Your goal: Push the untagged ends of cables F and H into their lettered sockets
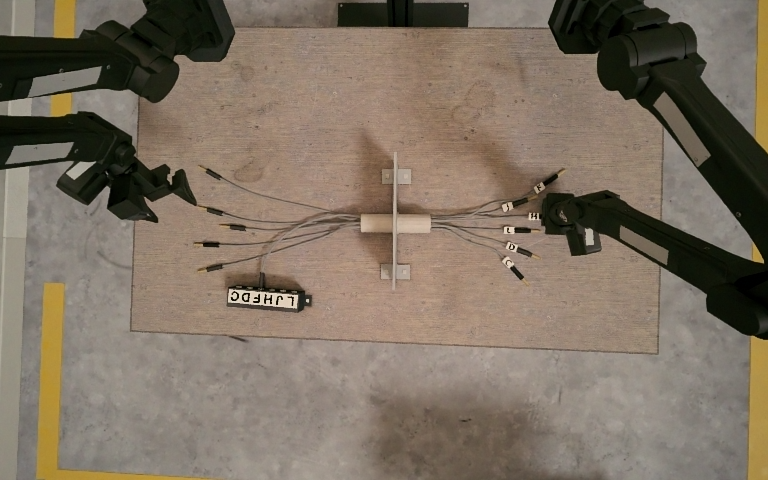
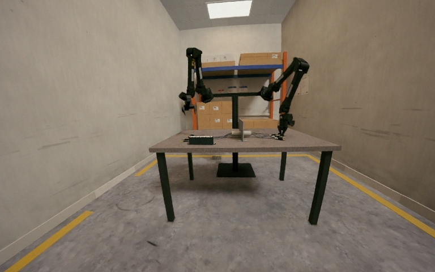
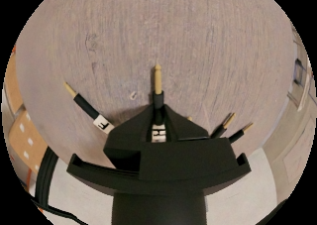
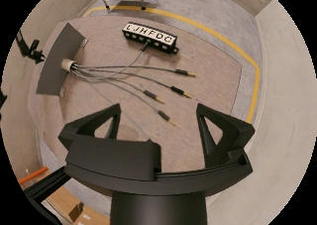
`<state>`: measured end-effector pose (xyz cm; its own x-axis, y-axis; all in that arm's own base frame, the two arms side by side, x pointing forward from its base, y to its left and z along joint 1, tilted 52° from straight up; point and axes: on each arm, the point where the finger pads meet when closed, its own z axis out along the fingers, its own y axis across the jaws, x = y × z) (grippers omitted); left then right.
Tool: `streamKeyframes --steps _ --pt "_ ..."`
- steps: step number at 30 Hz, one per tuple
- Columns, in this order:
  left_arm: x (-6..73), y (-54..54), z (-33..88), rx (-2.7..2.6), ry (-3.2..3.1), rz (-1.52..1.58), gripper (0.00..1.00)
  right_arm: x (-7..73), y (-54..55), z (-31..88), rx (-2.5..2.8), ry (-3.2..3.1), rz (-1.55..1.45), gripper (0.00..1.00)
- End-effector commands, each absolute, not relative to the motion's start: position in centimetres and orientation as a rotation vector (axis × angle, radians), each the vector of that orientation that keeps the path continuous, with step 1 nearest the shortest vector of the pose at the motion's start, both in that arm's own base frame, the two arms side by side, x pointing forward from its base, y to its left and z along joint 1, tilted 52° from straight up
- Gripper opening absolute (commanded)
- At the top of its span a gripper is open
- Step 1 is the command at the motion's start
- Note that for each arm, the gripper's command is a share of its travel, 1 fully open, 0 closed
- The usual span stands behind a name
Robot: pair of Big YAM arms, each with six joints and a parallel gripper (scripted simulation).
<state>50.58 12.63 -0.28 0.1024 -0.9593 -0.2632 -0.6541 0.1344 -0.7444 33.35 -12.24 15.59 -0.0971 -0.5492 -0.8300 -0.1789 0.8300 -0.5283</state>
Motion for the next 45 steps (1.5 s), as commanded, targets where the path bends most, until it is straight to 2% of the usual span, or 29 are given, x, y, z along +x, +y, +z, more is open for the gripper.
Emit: streamKeyframes --steps 1,2,3,18,23,24,42,43,45 --pt "50.0 13.4 -0.5 -1.599 1.632 -0.465 0.22 33.3 -12.2 15.8 -0.595 1.650 -0.361 1.00" --pt "49.7 12.6 -0.4 -1.603 1.639 -0.474 0.33 33.3 -12.2 15.8 -0.595 1.650 -0.361 1.00" --pt "49.7 12.3 0.0 -1.598 1.640 -0.476 0.35 33.3 -12.2 15.8 -0.595 1.650 -0.361 1.00" --pt "48.1 10.8 1.4 -1.621 1.652 -0.478 0.35 33.3 -12.2 15.8 -0.595 1.650 -0.361 1.00" --pt "46.8 10.2 2.6 -1.618 1.654 -0.479 0.92 33.3 -12.2 15.8 -0.595 1.650 -0.361 1.00" --pt "46.3 10.0 3.0 -1.618 1.653 -0.479 1.00 33.3 -12.2 15.8 -0.595 1.650 -0.361 1.00" --pt "46.1 11.0 3.8 -1.581 1.633 -0.481 1.00 33.3 -12.2 15.8 -0.595 1.650 -0.361 1.00" --pt "46.3 10.5 3.9 -1.584 1.630 -0.496 1.00 33.5 -12.0 15.8 -0.591 1.649 -0.347 0.89" --pt "46.3 10.5 3.9 -1.584 1.630 -0.496 1.00 33.5 -12.0 15.8 -0.591 1.649 -0.347 0.89"
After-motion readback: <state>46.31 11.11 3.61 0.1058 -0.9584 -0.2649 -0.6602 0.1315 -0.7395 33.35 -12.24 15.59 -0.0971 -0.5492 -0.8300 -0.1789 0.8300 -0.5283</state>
